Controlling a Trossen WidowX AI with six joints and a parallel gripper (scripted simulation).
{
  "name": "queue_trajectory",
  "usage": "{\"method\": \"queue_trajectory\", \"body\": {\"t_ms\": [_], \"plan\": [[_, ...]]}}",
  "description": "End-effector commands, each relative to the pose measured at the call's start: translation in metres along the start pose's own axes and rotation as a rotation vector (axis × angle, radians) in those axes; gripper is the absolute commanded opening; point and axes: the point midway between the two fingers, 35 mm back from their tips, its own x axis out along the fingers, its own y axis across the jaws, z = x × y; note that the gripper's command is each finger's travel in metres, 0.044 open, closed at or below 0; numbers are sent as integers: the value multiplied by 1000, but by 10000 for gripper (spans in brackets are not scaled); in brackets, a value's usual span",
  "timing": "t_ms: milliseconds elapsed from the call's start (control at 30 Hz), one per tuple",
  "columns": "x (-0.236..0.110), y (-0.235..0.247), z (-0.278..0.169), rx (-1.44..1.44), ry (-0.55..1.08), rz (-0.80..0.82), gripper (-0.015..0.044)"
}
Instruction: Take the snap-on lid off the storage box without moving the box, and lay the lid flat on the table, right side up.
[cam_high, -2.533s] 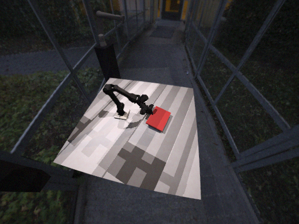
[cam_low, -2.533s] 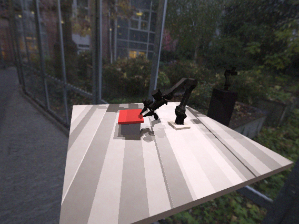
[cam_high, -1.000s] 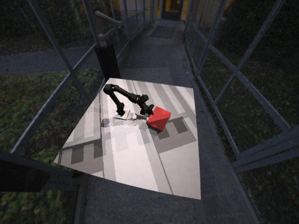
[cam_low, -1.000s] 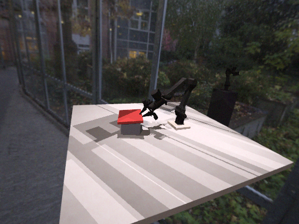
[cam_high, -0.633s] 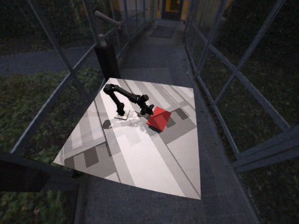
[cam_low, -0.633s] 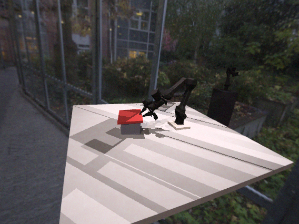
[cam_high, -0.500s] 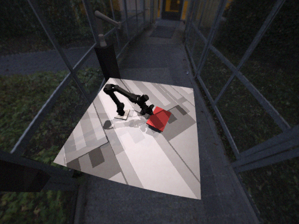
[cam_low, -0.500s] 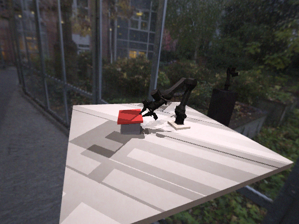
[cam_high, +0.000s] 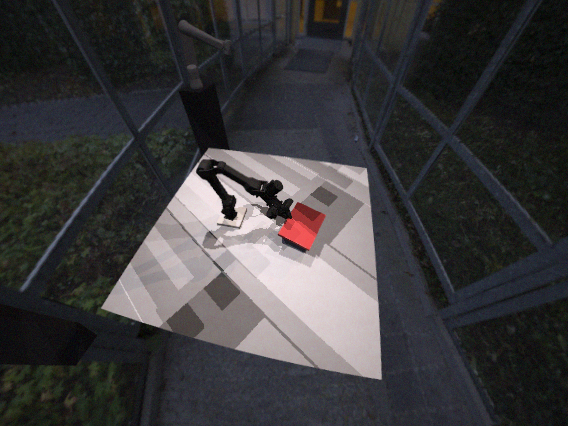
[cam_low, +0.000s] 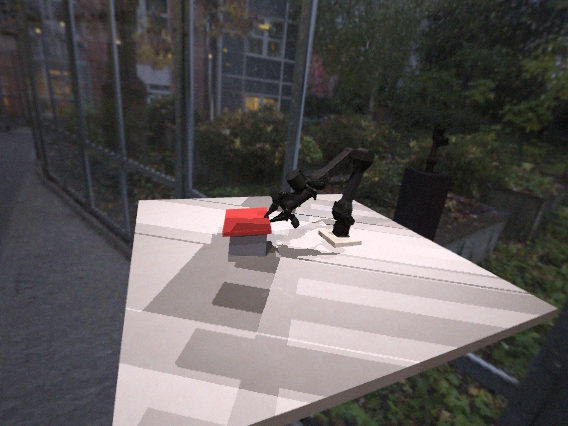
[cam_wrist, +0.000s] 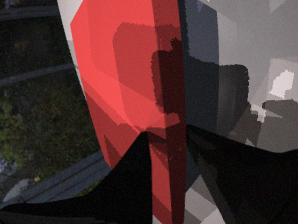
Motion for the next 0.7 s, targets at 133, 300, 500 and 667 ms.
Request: {"method": "queue_trajectory", "body": {"t_ms": [133, 300, 500, 667], "plan": [[-2, 3, 0, -2, 4, 0, 0], [-6, 8, 0, -3, 4, -1, 0], [-11, 14, 0, -3, 4, 0, 0], [-14, 20, 0, -3, 4, 0, 0]]}}
